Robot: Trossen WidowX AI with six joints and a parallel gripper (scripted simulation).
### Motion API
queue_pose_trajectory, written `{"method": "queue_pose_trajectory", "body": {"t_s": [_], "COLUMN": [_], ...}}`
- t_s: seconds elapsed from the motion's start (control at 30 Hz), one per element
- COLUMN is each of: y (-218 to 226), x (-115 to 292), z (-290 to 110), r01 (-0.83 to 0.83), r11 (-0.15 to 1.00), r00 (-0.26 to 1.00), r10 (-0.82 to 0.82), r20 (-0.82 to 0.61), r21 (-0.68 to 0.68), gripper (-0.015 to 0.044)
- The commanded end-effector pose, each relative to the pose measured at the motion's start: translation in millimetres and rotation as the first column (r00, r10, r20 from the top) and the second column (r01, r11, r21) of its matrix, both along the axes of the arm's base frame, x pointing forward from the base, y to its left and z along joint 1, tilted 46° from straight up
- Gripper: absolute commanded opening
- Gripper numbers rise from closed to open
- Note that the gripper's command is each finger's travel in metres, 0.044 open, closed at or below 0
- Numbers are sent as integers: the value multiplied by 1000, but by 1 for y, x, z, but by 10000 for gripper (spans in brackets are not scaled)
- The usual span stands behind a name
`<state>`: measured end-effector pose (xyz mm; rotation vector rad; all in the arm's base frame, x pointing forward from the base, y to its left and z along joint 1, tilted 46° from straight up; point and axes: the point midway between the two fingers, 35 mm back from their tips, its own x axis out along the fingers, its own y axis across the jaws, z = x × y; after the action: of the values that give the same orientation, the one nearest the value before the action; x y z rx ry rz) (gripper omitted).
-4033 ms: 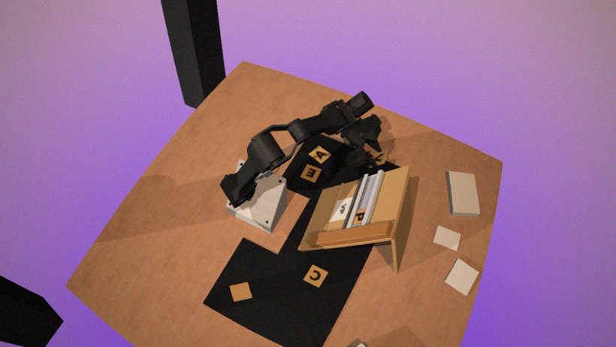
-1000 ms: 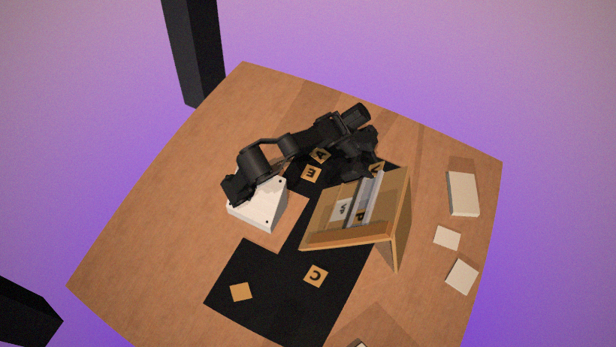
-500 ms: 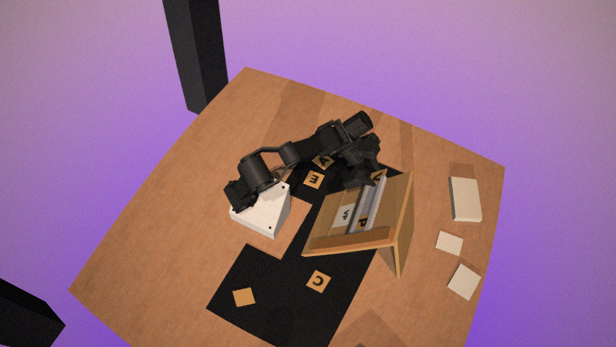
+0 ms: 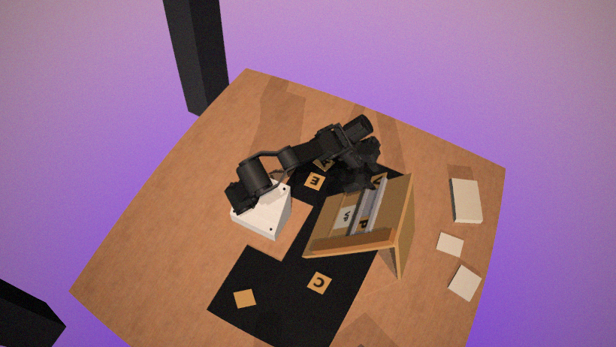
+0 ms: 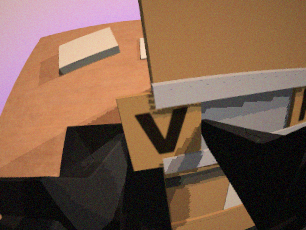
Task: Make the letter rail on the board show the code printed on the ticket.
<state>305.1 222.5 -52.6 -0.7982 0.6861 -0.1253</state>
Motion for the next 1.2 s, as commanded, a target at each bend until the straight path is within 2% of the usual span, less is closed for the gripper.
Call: {"method": "queue_pose_trajectory", "body": {"t_s": [0.0,1.17], "y": [-1,-13], "x": [0,3], "z": [2,12], "r01": [-3,-3], "r11": [1000,1000], "r00": [1000,1000], "r10": [3,3], "r20": [-2,-2], "r21": [1,0], "gripper": [0,0]}}
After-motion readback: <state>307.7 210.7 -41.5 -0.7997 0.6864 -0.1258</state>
